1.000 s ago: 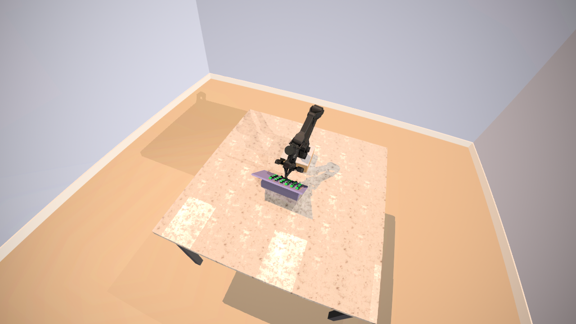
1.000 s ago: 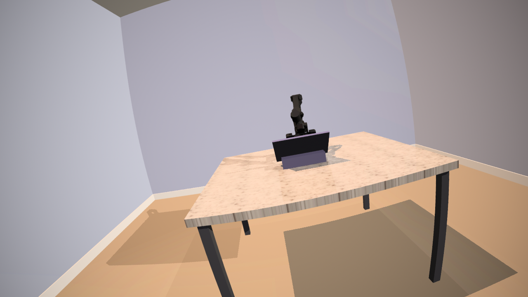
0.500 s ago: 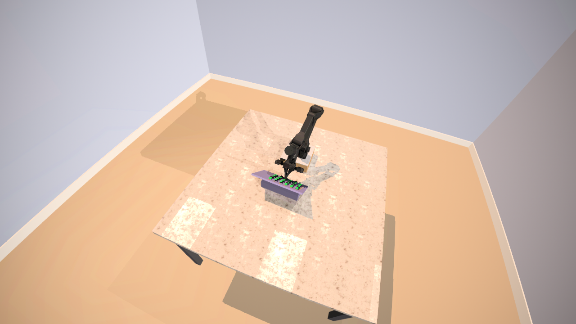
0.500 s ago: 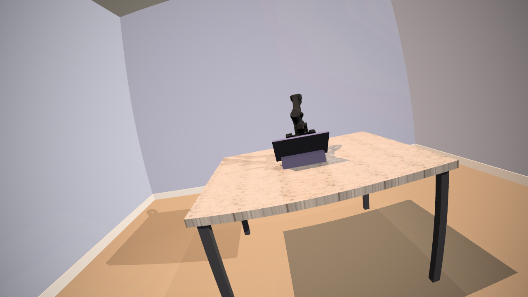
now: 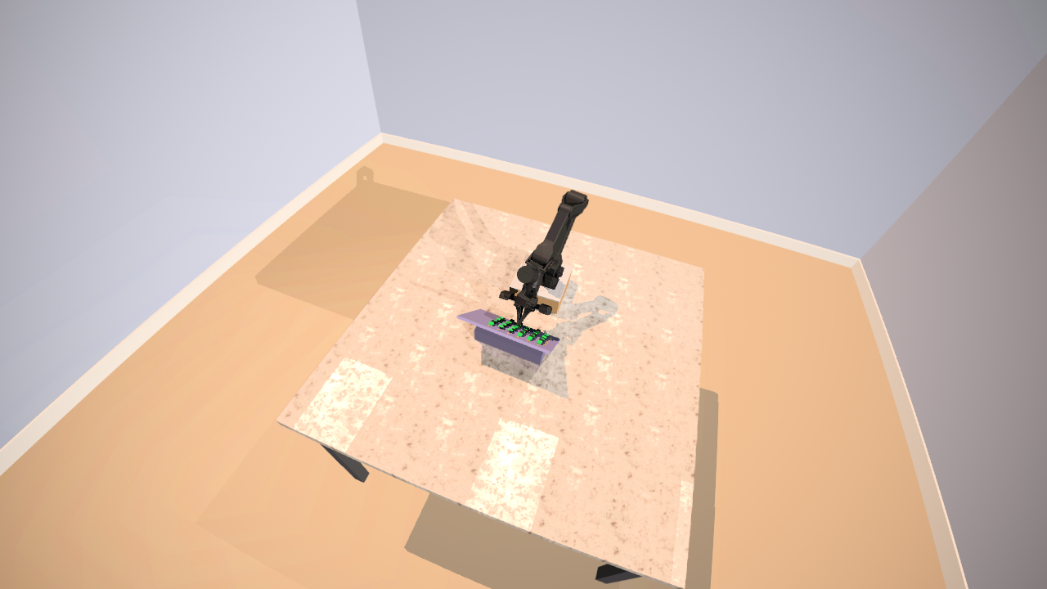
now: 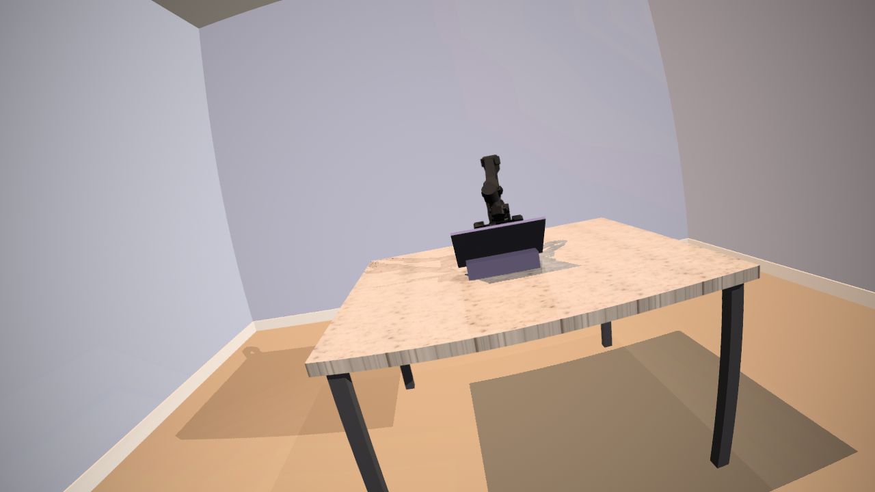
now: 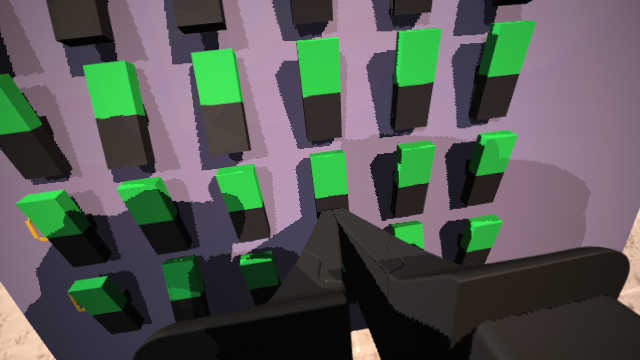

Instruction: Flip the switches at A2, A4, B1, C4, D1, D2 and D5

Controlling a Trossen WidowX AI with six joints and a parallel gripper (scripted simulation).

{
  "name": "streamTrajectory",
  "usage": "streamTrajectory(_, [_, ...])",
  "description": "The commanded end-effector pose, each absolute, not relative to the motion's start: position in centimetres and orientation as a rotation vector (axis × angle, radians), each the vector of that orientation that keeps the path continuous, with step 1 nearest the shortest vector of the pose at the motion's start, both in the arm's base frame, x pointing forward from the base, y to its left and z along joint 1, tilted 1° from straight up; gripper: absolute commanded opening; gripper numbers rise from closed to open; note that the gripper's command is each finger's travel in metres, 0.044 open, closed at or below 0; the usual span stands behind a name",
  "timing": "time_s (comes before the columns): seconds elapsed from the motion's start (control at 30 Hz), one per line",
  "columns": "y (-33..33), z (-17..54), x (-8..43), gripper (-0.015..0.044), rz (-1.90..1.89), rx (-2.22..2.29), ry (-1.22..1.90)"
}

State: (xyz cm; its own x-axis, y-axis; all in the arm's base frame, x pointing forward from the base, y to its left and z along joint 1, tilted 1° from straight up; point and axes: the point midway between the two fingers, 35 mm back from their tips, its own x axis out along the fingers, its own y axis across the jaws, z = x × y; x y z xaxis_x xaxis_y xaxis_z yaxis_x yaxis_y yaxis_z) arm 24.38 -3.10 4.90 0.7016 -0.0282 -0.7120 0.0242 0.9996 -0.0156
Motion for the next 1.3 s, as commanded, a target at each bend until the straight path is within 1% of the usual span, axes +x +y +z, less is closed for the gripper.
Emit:
streamTrajectory(0.0, [-3.2,4.9,24.5,0.0000,-0.033,-0.004,0.789])
streamTrajectory(0.37, [-3.1,5.3,24.3,0.0000,-0.029,-0.005,0.793])
streamTrajectory(0.63, [-3.0,9.6,20.3,0.0000,-0.033,-0.004,0.818])
streamTrajectory(0.8, [-2.9,9.6,20.1,0.0000,-0.033,-0.003,0.820])
streamTrajectory(1.27, [3.9,8.0,19.9,0.0000,-0.039,0.011,0.882])
